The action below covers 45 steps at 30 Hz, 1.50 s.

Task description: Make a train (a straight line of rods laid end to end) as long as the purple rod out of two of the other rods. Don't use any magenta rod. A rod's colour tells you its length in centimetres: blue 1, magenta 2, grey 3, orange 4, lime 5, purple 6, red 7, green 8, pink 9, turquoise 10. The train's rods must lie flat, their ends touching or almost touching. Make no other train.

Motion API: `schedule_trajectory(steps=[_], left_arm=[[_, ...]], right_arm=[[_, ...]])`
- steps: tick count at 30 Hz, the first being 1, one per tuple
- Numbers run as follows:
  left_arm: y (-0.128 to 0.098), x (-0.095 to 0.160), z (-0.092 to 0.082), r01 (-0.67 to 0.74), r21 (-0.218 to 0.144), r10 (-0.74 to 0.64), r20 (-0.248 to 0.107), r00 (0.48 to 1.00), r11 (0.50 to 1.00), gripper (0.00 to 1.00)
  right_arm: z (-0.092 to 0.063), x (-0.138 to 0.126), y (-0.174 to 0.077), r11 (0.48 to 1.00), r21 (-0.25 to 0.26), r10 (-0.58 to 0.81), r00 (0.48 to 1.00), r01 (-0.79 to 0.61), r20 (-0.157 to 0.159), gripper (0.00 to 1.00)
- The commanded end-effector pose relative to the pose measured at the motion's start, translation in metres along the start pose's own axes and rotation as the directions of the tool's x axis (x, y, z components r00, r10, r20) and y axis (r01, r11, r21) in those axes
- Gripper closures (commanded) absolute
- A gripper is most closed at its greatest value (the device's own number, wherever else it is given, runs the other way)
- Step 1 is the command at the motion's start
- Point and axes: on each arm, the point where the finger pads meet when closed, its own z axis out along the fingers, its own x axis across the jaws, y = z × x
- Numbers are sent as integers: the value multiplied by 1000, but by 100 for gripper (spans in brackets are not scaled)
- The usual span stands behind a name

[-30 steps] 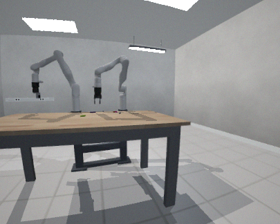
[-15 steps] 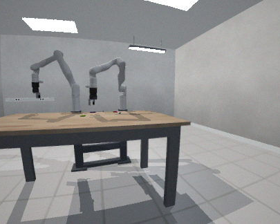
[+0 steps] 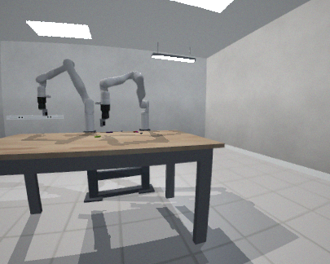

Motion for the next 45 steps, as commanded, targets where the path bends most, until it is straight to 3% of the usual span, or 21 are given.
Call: schedule_trajectory(steps=[1,7,9,16,24,33,40,41,45], left_arm=[[-4,-27,1,166,-12,-166,-2,986,986,0],[-6,-63,2,384,-11,-384,14,923,923,0],[-6,-63,2,384,-11,-384,14,923,923,0],[-6,-105,0,630,5,-629,43,776,777,0],[-7,-131,-5,771,34,-772,65,633,635,0],[-8,-140,-8,815,48,-816,72,574,577,0],[-8,-142,-8,822,51,-823,73,564,568,0],[-8,-142,-8,822,51,-823,73,564,568,46],[-8,-142,-8,822,51,-823,73,564,568,46]], right_arm=[[-1,0,0,1000,-2,0,1000,0,0,0],[-1,0,0,1000,-2,0,1000,0,0,0],[-1,0,0,1000,-2,0,1000,0,0,0],[-1,0,0,1000,-2,0,1000,0,0,0],[-1,0,0,1000,-2,0,1000,0,0,0],[-1,0,0,1000,-2,0,1000,0,0,0],[-1,0,0,1000,-2,0,1000,0,0,0],[-1,0,0,1000,-2,0,1000,0,0,0],[-1,0,0,1000,-2,0,1000,0,0,0]])
